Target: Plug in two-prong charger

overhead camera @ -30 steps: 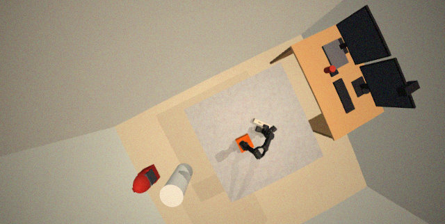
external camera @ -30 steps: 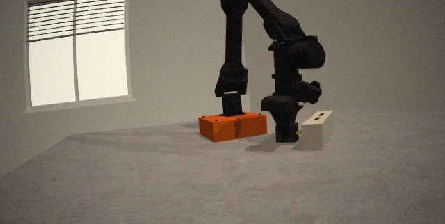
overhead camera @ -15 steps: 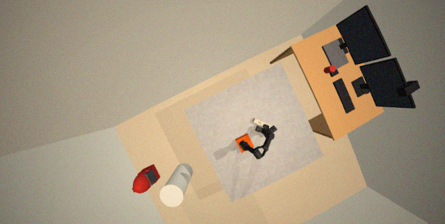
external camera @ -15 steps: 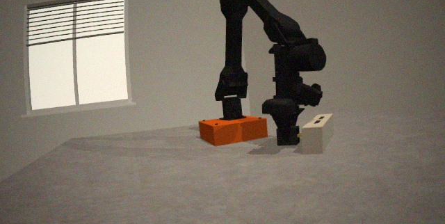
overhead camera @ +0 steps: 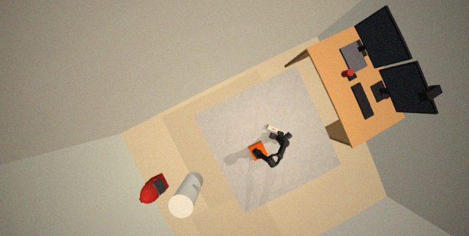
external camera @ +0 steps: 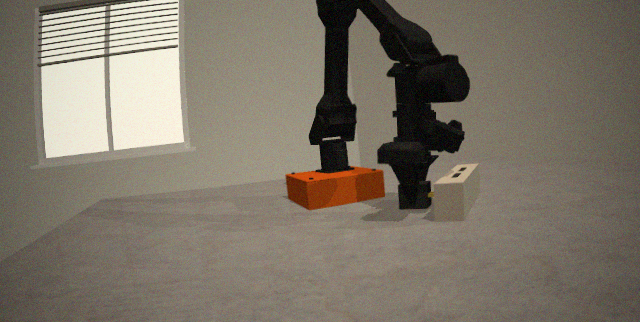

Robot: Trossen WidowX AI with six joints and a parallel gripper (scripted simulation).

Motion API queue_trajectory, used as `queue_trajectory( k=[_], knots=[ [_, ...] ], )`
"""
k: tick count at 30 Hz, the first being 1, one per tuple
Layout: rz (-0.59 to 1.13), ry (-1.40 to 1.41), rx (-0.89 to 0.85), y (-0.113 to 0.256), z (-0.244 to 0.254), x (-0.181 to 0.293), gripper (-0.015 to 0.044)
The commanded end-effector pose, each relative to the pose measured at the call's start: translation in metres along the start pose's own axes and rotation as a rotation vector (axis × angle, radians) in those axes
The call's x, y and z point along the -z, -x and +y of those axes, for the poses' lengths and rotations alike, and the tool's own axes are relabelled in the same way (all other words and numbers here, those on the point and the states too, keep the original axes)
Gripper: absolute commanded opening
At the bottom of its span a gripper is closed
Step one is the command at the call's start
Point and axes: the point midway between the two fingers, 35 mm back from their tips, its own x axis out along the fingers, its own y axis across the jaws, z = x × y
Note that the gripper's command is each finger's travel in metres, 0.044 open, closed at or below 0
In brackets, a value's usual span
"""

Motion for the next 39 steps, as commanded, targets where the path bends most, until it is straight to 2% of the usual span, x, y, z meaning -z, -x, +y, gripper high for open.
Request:
queue_trajectory(
  k=[1, 39],
  knots=[
    [-0.002, -0.007, 0.005, 0.0016, -0.0014, -0.0018, 0.0000],
    [-0.003, -0.007, 0.005, 0.0022, -0.0013, -0.0072, 0.0000]
  ],
)
